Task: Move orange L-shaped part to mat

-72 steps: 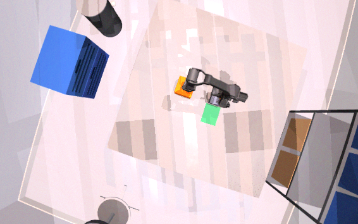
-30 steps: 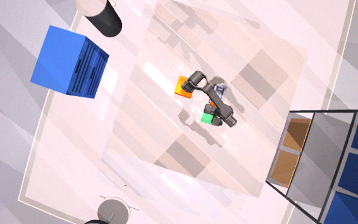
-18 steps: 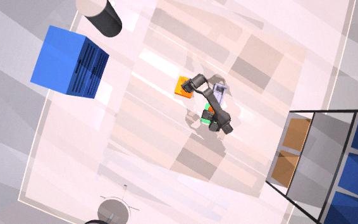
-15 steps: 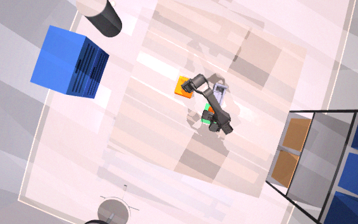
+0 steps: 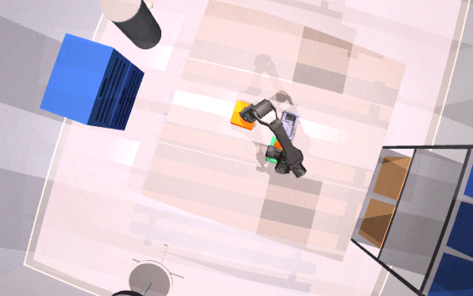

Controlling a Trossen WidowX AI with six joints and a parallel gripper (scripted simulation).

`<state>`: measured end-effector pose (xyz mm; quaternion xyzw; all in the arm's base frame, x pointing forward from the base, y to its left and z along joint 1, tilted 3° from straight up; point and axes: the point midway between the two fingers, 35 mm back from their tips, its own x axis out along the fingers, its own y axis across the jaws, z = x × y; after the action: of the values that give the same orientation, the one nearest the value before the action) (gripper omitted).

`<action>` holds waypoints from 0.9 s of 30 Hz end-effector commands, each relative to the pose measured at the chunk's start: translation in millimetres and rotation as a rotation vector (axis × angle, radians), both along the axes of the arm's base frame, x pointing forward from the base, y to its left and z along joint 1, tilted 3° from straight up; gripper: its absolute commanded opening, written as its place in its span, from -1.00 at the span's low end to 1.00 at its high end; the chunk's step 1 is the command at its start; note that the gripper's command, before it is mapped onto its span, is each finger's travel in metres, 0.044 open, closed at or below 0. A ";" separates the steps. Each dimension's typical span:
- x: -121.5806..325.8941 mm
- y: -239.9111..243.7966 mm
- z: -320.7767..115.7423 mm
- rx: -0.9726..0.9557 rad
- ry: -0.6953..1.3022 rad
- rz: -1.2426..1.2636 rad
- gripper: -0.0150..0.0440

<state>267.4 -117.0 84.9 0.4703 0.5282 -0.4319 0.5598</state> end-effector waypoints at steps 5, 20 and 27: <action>1.3 0.8 -12.9 0.003 -0.002 0.002 -0.49; 3.0 1.2 -37.2 0.003 -0.002 0.002 -0.49; 3.6 1.5 -48.4 0.003 -0.001 0.002 -0.49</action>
<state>270.5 -116.1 41.1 0.4692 0.5292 -0.4306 0.5607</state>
